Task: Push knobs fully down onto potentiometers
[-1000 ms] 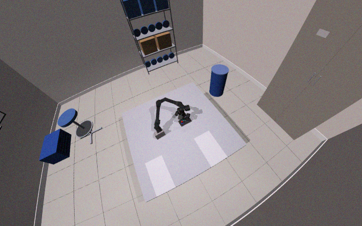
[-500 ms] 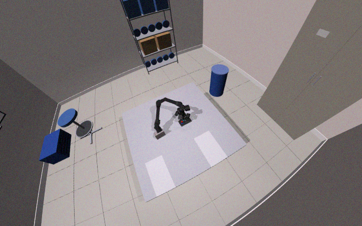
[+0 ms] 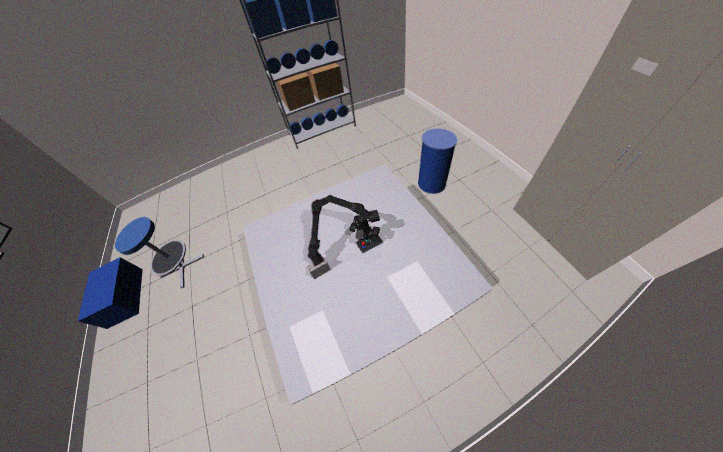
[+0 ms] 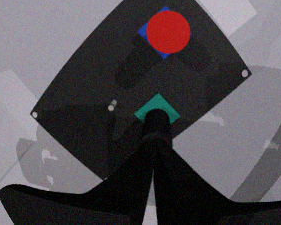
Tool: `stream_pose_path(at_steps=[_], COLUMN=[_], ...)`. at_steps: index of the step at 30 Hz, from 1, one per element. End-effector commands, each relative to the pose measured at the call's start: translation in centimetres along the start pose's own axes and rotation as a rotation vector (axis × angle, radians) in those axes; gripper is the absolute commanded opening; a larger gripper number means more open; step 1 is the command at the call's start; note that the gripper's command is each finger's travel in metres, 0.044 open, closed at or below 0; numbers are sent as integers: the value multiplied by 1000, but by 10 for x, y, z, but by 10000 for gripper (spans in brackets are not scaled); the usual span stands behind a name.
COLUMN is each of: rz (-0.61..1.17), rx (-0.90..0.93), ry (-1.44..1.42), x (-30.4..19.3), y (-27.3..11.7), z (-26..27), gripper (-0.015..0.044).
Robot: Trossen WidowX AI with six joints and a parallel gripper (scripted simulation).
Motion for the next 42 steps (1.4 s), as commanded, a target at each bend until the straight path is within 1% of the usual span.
stream_pose_path(at_steps=[1, 21, 42], rz=[-9, -9, -10], rx=[-26, -26, -25], ry=[-22, -22, -22], x=[-4, -4, -4], y=[19, 19, -14], z=[0, 0, 1], gripper=[0, 0, 0])
Point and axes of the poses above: the point midway between the two fingers, 35 mm back from their tips, its own y axis out along the fingers, its own z axis across the jaws, x = y × z, the point moved 5 cm from there along -y, back along the fingers, and after that the axes turned 6 degrees about -y, right-handed, at the moved point
